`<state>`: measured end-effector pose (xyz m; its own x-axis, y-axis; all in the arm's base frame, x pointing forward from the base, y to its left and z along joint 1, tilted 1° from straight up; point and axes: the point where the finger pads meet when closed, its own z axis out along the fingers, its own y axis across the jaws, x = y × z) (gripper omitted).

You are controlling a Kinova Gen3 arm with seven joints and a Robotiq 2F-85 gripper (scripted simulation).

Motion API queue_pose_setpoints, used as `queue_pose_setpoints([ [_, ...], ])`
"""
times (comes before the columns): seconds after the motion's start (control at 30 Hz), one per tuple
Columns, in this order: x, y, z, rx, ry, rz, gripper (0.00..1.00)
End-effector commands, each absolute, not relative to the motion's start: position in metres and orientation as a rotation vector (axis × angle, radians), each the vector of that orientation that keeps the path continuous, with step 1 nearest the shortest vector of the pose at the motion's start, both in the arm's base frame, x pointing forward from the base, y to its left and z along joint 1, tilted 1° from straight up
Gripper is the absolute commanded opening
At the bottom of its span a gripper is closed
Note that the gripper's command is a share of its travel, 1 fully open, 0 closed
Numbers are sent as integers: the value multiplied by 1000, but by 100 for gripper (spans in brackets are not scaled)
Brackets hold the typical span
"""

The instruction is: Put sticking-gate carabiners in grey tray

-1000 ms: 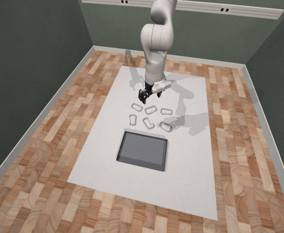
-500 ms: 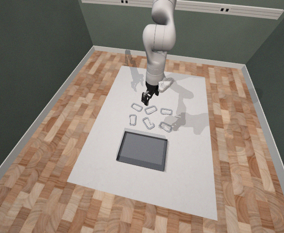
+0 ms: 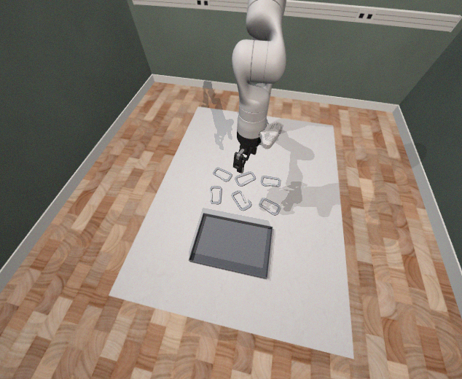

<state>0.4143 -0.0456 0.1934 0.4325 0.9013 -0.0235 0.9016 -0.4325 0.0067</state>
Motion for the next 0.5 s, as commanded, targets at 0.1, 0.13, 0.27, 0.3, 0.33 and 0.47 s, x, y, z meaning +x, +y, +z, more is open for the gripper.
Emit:
queue_pose_setpoints([
  [0.1,415,-47,195,2633,1673,-14,100],
  [0.13,415,-47,195,2633,1673,-14,100],
  [0.27,422,-11,146,2640,1666,-20,100],
  [0.3,422,-11,146,2640,1666,-20,100],
  [0.33,422,-11,146,2640,1666,-20,100],
  [0.47,422,-11,146,2640,1666,-20,100],
])
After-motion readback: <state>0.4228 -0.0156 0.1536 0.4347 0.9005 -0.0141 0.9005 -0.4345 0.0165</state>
